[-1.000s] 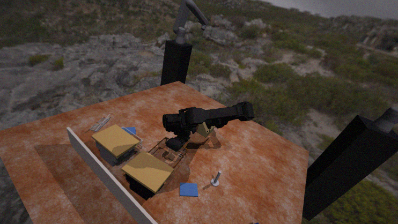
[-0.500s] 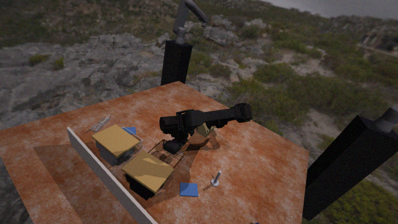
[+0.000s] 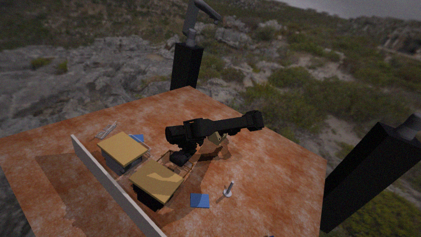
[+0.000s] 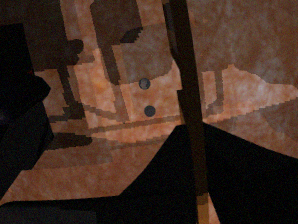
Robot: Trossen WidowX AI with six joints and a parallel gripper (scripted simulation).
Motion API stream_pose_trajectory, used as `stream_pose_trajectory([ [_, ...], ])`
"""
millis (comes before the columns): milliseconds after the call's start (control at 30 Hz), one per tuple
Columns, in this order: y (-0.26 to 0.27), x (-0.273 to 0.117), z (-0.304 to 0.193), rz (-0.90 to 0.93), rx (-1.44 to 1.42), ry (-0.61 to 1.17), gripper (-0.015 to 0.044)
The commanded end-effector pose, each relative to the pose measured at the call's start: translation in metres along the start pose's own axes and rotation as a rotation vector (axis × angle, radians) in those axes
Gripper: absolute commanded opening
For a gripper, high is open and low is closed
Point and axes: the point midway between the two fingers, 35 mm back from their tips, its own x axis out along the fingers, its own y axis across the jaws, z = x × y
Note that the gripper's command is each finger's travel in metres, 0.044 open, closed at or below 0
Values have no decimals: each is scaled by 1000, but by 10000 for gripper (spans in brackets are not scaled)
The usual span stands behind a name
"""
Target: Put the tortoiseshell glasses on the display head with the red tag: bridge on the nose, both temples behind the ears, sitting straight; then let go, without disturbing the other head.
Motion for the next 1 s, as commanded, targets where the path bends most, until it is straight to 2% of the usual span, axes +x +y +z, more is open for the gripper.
stream_pose_trajectory([
  [0,8,0,0,1,4,4,0],
  [967,49,0,-1,2,3,4,0],
])
